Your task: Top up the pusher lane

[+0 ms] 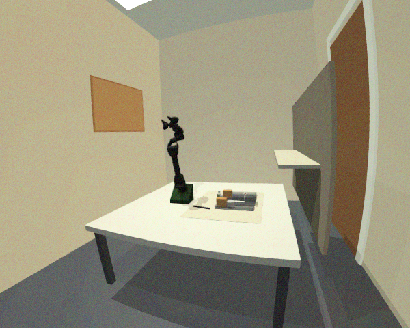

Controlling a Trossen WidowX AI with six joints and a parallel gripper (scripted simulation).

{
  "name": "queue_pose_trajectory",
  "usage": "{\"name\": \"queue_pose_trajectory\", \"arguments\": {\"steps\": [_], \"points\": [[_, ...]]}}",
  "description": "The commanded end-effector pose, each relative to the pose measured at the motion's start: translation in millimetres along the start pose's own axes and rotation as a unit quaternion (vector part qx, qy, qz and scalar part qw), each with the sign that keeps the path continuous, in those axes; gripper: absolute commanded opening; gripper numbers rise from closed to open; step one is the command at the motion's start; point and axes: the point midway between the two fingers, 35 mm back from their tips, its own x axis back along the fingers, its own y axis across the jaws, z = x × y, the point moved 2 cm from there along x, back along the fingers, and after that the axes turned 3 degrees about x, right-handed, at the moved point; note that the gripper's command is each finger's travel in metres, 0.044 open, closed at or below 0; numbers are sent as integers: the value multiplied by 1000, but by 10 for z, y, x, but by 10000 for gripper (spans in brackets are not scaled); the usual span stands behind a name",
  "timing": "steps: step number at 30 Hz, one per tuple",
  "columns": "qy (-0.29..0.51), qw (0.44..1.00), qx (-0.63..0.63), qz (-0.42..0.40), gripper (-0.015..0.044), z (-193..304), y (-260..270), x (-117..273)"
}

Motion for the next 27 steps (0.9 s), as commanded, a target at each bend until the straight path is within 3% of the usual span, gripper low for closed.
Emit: {"name": "queue_pose_trajectory", "arguments": {"steps": [1,7,14,27], "points": [[0,1000,-2,4,426,-2,-22,11],[-1,988,-50,149,440,-52,-706,448],[-4,935,-105,339,440,-56,-1469,1263],[0,735,-188,652,440,95,-2146,3270]]}}
